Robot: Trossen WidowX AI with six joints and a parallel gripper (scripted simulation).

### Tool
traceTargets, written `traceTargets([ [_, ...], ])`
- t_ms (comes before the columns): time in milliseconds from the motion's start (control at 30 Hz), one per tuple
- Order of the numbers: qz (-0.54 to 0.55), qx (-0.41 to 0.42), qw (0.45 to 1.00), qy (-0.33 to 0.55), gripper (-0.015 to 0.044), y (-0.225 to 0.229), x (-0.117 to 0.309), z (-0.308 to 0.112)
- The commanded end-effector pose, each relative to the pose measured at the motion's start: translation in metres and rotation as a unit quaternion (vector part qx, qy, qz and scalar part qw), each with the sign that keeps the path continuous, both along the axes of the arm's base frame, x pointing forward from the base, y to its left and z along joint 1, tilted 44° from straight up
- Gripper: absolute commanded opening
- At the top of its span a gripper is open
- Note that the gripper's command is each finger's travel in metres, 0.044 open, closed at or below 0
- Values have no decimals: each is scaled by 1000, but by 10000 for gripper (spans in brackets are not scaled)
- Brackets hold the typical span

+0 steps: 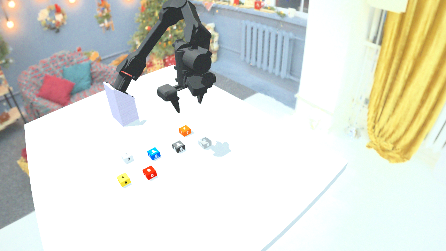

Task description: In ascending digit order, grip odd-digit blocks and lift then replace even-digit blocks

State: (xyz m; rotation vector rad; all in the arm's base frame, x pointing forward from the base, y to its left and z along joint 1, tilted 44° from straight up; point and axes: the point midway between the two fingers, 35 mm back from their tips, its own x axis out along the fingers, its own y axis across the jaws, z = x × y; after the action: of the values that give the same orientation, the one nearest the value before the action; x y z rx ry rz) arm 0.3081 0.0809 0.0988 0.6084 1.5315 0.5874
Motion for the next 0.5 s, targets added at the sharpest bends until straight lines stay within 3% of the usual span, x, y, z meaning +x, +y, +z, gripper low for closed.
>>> traceTargets([
  [0, -2, 2, 1000, -1, 400, 4, 41, 1],
  [467, -4, 3, 1000, 0, 400, 5, 55, 1],
])
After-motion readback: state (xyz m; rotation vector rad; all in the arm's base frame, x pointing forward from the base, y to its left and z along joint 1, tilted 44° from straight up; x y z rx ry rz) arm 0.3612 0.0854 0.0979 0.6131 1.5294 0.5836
